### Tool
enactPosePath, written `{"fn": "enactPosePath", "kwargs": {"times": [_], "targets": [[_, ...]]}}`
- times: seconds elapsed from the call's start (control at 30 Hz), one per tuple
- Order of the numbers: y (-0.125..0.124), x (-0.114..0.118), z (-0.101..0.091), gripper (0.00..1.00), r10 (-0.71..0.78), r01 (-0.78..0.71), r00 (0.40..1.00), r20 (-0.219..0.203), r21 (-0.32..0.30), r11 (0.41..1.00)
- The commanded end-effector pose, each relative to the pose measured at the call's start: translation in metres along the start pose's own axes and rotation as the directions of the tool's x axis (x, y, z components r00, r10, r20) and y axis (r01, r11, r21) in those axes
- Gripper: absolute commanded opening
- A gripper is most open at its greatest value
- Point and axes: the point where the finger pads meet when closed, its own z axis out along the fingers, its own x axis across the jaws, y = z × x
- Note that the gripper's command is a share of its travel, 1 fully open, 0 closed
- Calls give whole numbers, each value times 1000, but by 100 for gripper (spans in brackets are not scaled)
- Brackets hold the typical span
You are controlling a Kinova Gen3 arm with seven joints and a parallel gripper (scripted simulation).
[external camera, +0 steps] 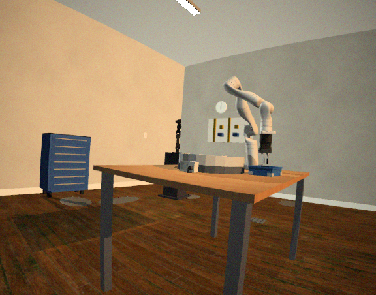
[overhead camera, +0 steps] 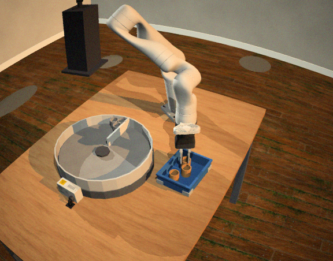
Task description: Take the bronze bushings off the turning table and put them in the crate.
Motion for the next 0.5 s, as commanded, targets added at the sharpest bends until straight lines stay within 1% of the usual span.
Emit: {"fn": "enactPosePath", "kwargs": {"times": [0.0,0.03,0.43,0.47], "targets": [[-8,5,-34,47,11,-11,1000,-8,30,1000],[-8,4,-45,47,11,-11,1000,-8,30,1000],[-8,4,-45,47,11,-11,1000,-8,30,1000],[-7,4,-56,47,10,-10,1000,-7,29,1000]]}}
